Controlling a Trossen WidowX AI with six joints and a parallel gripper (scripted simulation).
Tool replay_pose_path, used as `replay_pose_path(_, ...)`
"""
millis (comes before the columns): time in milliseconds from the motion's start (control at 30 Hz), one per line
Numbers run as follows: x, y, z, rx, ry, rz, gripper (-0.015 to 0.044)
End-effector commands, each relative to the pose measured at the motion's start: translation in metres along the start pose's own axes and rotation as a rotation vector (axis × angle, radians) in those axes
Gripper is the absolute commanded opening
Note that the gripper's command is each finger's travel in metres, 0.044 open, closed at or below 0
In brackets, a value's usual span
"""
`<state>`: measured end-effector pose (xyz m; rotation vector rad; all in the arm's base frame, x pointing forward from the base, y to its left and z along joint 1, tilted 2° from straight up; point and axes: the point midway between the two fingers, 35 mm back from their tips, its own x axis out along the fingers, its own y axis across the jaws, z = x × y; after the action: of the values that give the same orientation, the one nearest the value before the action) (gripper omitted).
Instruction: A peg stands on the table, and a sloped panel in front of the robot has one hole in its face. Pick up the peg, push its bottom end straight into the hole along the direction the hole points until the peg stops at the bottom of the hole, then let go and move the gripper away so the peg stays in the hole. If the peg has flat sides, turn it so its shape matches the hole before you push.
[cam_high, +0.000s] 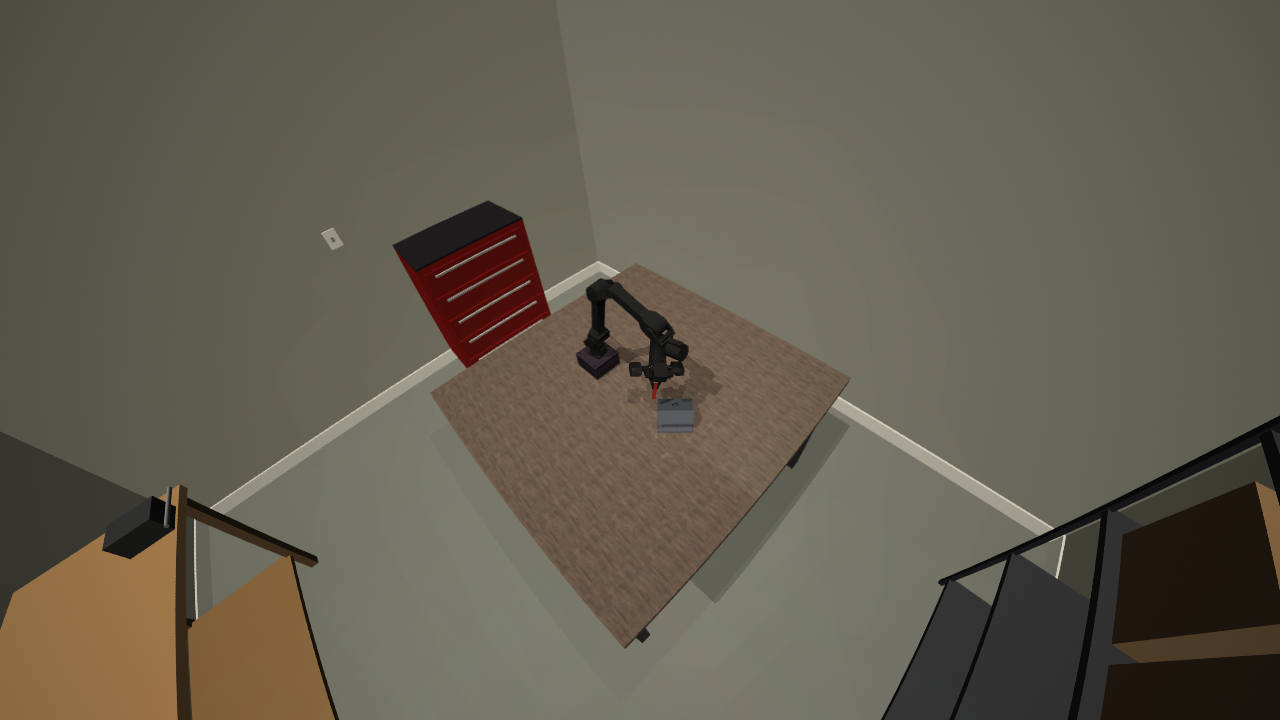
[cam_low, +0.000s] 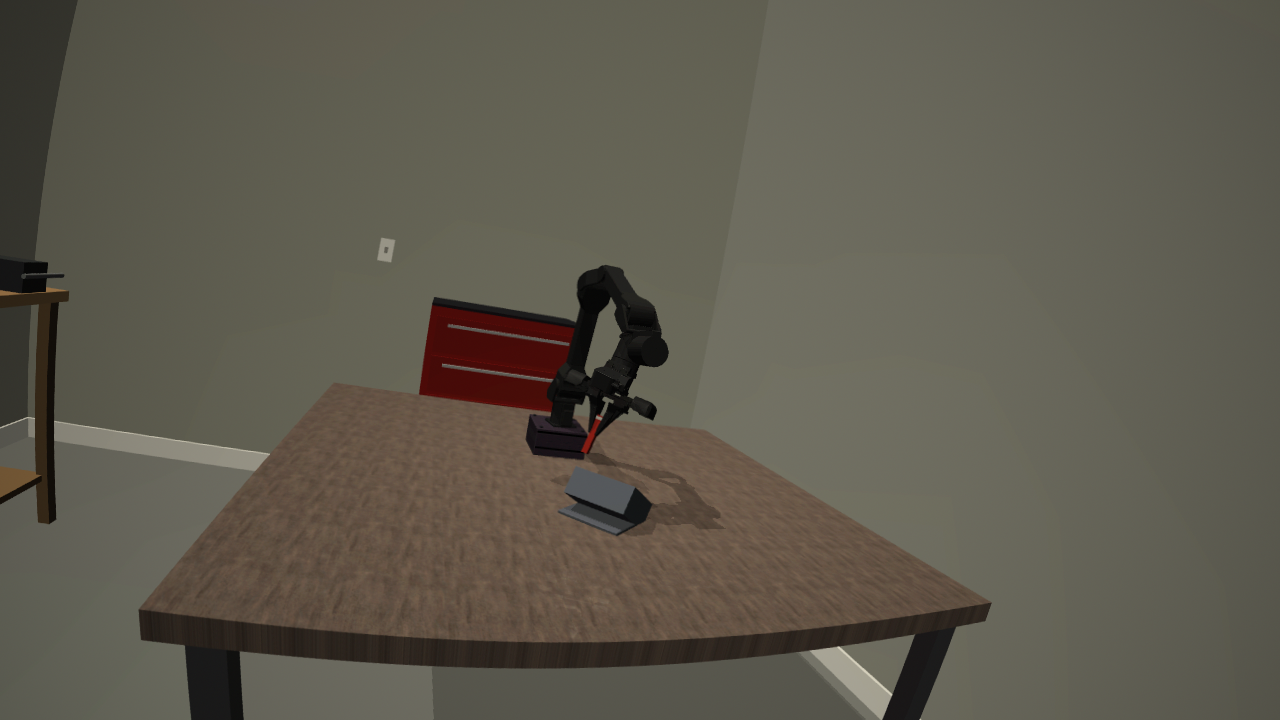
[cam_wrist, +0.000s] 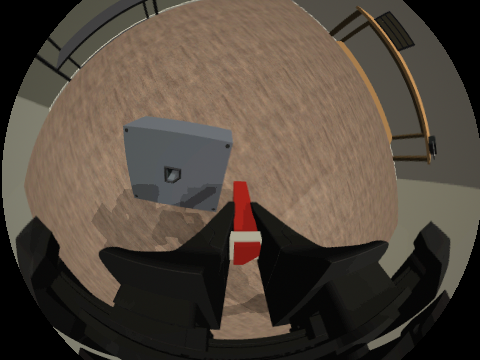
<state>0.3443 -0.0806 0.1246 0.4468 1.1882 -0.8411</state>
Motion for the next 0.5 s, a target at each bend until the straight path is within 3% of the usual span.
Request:
replay_pose_path(0, -0.002, 0.004, -0.001, 0.013, -0.015, 0.001, 0.0)
replay_pose_path(467, -0.012, 0.02, -0.008, 0.05, -0.063, 0.008, 0.0)
